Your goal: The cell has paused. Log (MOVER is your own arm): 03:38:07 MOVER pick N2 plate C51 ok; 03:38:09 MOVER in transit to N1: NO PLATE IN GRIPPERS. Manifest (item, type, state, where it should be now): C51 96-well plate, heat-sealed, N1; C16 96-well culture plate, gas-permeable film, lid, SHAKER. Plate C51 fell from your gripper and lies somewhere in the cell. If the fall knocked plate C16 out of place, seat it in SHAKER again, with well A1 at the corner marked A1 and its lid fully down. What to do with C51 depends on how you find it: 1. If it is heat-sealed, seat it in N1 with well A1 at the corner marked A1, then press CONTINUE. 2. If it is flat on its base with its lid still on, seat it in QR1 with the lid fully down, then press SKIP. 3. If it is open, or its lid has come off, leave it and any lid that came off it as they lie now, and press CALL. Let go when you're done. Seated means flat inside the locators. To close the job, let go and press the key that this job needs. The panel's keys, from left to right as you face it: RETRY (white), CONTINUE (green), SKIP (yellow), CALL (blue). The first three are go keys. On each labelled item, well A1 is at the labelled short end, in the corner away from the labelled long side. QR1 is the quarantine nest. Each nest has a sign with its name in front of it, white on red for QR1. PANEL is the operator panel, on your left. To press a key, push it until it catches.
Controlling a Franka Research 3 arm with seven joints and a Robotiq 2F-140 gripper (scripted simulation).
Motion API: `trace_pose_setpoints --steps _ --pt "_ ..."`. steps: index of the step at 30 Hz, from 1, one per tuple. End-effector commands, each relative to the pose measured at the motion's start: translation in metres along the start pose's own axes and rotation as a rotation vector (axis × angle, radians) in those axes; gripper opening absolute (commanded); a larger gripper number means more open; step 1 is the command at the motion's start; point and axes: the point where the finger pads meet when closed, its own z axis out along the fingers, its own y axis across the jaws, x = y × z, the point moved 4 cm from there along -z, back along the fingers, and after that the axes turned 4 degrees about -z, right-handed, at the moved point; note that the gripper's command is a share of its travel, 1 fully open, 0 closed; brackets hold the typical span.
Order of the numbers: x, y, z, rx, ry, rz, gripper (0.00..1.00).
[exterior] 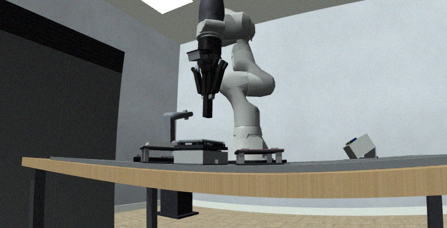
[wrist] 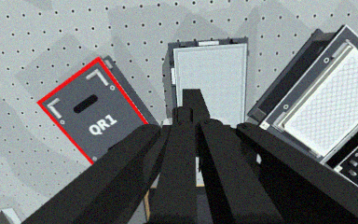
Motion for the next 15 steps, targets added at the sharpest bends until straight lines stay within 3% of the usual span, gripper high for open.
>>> trace_pose_setpoints --steps 1,5,7,15 --pt "-0.004 -0.050 0.000 0.010 -0.004 -0.191 0.10" --pt "-0.022 -0.110 -0.002 0.013 -0.002 -0.384 0.10" --pt "-0.022 -0.110 -0.002 0.013 -0.002 -0.384 0.10" --pt "-0.089 -0.220 -0.004 0.019 0.000 -0.784 0.10"
